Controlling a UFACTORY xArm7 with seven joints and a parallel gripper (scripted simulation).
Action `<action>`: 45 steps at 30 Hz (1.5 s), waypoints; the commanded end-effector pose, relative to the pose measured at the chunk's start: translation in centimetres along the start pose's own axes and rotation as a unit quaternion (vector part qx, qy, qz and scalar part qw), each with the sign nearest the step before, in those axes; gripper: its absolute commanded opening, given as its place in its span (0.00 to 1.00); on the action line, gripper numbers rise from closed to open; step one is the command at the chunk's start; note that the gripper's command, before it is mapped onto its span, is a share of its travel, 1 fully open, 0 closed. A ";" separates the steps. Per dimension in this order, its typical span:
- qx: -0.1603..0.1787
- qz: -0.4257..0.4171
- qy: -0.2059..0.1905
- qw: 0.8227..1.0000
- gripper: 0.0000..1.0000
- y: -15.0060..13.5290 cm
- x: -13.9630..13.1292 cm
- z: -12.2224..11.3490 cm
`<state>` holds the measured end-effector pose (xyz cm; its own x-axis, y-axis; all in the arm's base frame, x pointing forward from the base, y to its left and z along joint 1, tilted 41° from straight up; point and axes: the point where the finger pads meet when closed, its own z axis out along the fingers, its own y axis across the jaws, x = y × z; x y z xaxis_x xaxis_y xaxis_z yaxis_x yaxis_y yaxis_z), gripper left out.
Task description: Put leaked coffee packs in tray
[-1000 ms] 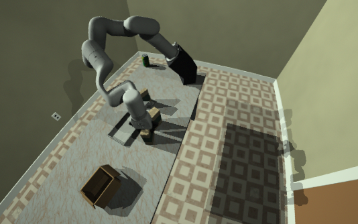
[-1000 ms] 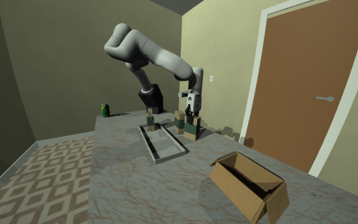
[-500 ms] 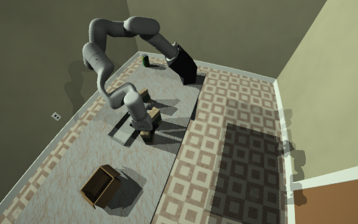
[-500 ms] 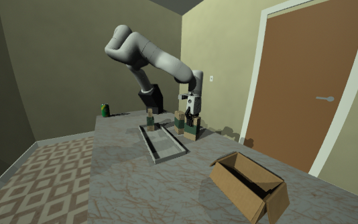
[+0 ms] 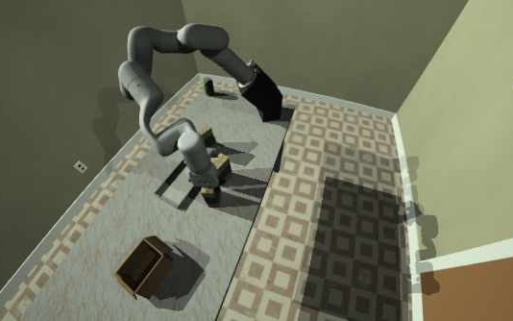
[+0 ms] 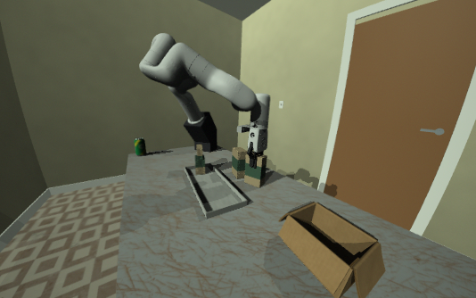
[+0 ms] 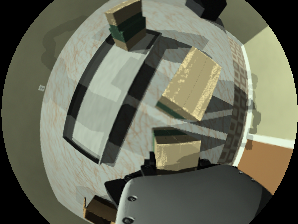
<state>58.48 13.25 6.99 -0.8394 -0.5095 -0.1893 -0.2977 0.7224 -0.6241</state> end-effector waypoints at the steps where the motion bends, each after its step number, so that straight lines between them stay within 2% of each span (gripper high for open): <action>1: -0.001 0.000 -0.002 1.000 0.24 0.1 -0.2 -0.2; 42: -0.001 0.000 -0.002 1.000 0.24 0.1 -0.2 -0.2; 43: -0.001 0.000 -0.002 1.000 0.83 0.1 -0.2 -0.2; 45: -0.001 0.000 -0.002 1.000 0.83 0.1 -0.2 -0.2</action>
<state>58.49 13.21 6.98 -0.8397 -0.5091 -0.1891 -0.2973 0.7223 -0.6244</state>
